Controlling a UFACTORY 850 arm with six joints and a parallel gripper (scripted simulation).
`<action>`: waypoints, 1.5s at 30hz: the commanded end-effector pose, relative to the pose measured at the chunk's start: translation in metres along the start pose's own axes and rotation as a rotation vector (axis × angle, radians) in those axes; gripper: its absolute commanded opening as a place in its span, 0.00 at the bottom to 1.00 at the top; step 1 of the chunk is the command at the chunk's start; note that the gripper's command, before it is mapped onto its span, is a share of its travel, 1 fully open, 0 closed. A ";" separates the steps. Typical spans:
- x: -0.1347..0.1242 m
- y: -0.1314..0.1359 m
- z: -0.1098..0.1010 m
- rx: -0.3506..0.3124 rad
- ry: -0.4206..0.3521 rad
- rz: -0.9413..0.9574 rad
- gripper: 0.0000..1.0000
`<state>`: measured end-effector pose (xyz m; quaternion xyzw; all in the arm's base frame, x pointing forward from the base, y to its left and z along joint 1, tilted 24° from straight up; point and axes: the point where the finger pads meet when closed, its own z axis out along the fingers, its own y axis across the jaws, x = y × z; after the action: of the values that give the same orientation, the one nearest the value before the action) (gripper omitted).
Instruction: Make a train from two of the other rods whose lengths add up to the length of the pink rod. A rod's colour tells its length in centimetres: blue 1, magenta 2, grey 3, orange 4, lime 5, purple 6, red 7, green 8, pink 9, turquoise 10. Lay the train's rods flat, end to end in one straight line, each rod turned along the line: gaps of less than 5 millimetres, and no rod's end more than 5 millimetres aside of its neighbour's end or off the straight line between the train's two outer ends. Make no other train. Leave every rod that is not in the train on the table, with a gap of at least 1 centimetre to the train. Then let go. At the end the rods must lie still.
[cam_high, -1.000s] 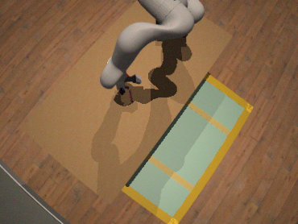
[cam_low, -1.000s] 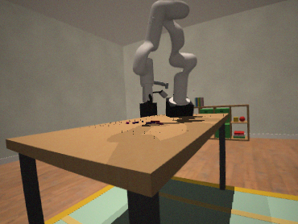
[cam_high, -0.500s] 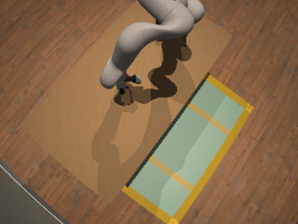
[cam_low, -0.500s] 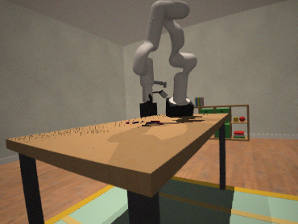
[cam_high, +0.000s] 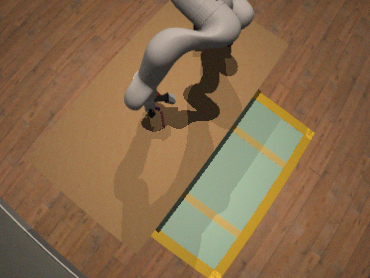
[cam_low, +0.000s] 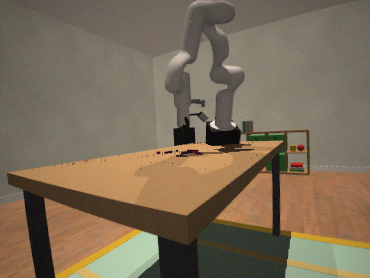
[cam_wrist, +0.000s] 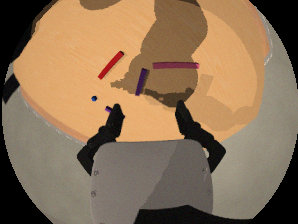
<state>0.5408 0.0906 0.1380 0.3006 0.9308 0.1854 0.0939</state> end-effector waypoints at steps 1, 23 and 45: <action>-0.001 0.001 0.000 -0.001 -0.001 0.000 1.00; -0.013 -0.008 0.000 -0.002 -0.002 0.333 1.00; -0.035 -0.024 -0.001 -0.003 -0.002 0.931 1.00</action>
<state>0.5533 0.0572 0.1315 0.6368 0.7385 0.2197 0.0279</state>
